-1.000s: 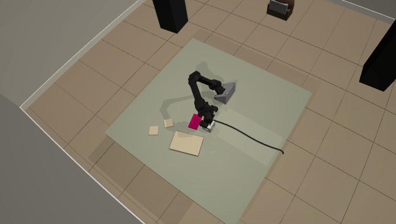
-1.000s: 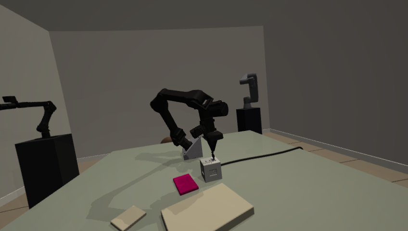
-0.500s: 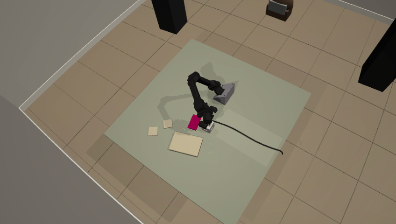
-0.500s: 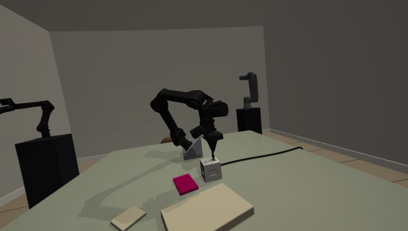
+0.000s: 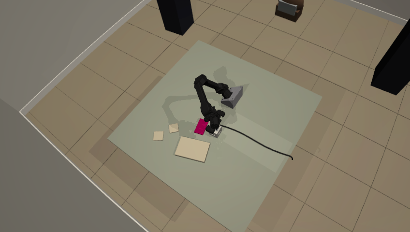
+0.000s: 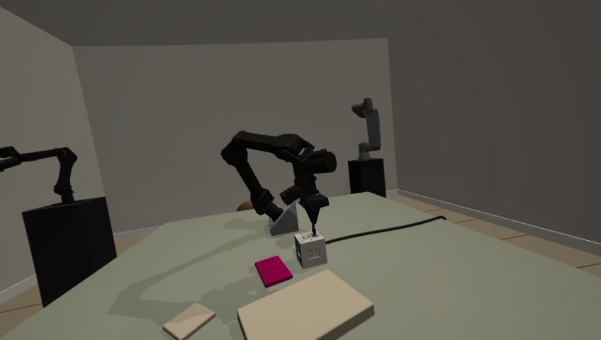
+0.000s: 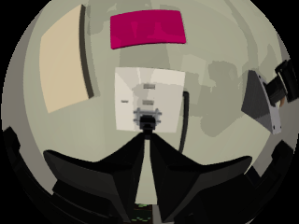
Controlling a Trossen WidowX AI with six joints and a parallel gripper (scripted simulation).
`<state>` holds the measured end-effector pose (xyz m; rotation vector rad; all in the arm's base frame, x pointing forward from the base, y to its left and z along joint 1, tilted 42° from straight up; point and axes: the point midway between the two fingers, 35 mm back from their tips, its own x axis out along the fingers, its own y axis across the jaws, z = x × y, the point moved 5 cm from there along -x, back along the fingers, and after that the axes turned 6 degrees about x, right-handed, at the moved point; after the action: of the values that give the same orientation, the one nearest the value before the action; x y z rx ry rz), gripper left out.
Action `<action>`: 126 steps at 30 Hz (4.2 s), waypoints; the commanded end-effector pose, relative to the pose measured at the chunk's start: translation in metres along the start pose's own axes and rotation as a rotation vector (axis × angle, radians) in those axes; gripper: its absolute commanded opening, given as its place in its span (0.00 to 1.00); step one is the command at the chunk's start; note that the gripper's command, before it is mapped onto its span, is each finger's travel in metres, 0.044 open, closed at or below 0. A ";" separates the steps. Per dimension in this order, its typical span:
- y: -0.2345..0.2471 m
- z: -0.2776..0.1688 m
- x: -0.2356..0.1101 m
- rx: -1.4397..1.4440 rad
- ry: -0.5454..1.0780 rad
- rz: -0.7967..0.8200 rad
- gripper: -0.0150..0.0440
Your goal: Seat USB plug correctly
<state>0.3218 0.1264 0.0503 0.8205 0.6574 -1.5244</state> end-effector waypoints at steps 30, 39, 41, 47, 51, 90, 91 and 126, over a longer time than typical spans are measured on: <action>0.000 0.001 0.005 -0.003 -0.001 0.000 0.25; 0.000 0.001 0.006 -0.003 -0.001 0.000 0.25; 0.000 0.001 0.006 -0.003 -0.001 0.000 0.25; 0.000 0.001 0.007 -0.003 -0.001 0.000 0.25; 0.000 0.001 0.007 -0.003 -0.001 0.000 0.25; 0.000 0.001 0.011 -0.003 -0.001 0.000 0.25; 0.000 0.001 0.011 -0.003 -0.001 0.000 0.25; 0.000 0.000 0.008 -0.002 0.004 0.005 0.42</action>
<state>0.3215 0.1220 0.0434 0.8227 0.6596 -1.5174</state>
